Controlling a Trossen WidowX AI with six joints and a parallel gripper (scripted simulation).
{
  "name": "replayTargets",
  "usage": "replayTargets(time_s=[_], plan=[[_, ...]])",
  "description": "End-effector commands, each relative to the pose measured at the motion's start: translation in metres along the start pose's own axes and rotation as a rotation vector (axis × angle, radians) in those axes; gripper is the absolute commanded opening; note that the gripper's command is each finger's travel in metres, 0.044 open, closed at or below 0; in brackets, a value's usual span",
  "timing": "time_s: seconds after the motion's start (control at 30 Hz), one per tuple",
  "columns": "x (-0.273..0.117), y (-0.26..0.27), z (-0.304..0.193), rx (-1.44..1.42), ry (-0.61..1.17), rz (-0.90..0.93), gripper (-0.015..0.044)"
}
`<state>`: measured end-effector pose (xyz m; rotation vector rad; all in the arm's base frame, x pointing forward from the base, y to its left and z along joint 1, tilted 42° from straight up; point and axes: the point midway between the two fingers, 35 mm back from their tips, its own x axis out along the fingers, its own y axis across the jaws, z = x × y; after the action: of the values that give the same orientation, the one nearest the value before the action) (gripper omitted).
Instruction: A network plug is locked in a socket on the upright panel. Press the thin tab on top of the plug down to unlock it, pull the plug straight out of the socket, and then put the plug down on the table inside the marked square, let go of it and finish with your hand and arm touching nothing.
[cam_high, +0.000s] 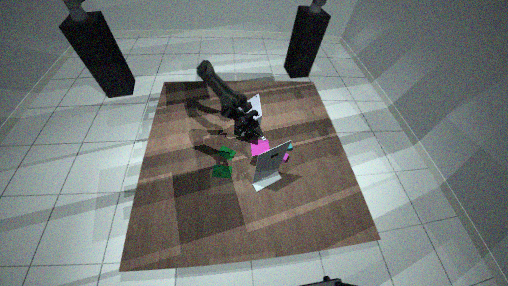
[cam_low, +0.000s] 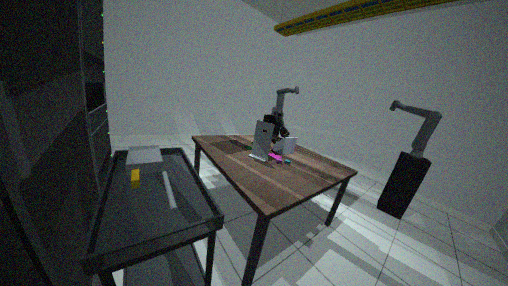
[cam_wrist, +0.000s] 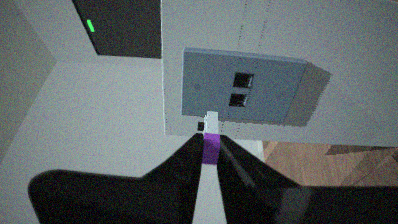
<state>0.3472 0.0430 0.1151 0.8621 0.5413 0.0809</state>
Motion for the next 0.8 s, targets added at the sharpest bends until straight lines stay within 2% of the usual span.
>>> replayTargets(time_s=[0.0, 0.23, 0.77], plan=[[-0.005, 0.013, -0.001, 0.002, -0.003, 0.005, 0.0000], [-0.009, 0.018, -0.005, 0.000, 0.002, -0.012, 0.0000], [-0.002, -0.083, -0.048, -0.068, 0.156, -0.443, 0.0000]])
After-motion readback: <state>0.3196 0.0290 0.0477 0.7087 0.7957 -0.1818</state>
